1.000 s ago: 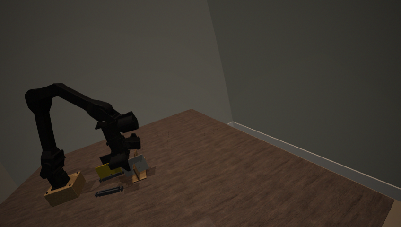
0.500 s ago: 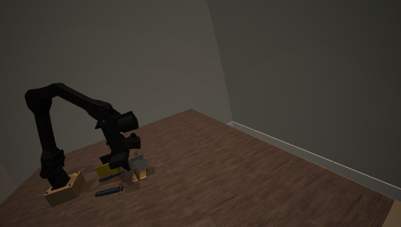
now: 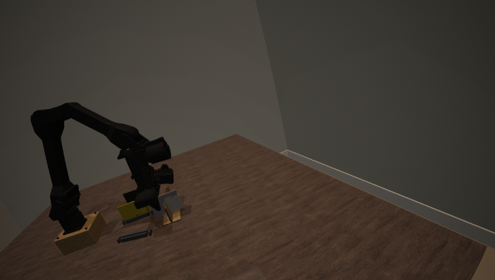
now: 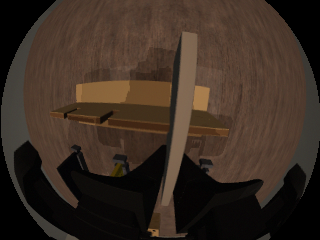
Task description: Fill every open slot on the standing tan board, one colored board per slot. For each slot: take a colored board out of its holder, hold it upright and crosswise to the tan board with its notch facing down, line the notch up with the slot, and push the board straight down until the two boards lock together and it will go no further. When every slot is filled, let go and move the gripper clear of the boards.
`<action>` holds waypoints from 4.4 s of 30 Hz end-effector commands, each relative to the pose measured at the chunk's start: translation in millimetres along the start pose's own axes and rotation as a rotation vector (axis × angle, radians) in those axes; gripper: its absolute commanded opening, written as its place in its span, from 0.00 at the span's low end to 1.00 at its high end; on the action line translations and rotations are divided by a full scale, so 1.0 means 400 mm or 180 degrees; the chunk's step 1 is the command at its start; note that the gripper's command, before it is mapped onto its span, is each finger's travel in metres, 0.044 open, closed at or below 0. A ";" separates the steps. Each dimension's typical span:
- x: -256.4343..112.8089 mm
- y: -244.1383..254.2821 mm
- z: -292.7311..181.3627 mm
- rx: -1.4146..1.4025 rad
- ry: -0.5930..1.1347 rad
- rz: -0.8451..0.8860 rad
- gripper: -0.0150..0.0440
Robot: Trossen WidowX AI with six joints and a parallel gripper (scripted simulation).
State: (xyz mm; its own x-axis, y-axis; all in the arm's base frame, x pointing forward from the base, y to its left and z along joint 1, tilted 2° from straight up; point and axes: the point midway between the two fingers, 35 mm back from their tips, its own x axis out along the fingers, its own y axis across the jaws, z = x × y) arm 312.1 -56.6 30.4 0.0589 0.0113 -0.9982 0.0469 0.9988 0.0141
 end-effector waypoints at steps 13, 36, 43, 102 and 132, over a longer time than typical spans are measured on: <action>0.001 -0.002 0.000 0.0053 0.0002 0.0002 0.25; 0.001 -0.003 0.000 -0.0019 -0.0001 0.0004 0.52; 0.001 -0.003 0.000 -0.0019 -0.0001 0.0004 0.54; -0.104 0.156 -0.323 -0.0169 0.0035 0.0022 0.57; 0.006 0.156 -0.325 -0.0169 0.0035 0.0023 0.57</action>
State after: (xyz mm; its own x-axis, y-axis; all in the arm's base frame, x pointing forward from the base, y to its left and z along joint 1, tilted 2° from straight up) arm 187.4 12.4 26.8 0.0568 0.0216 -0.9982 -0.0097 0.9997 0.0211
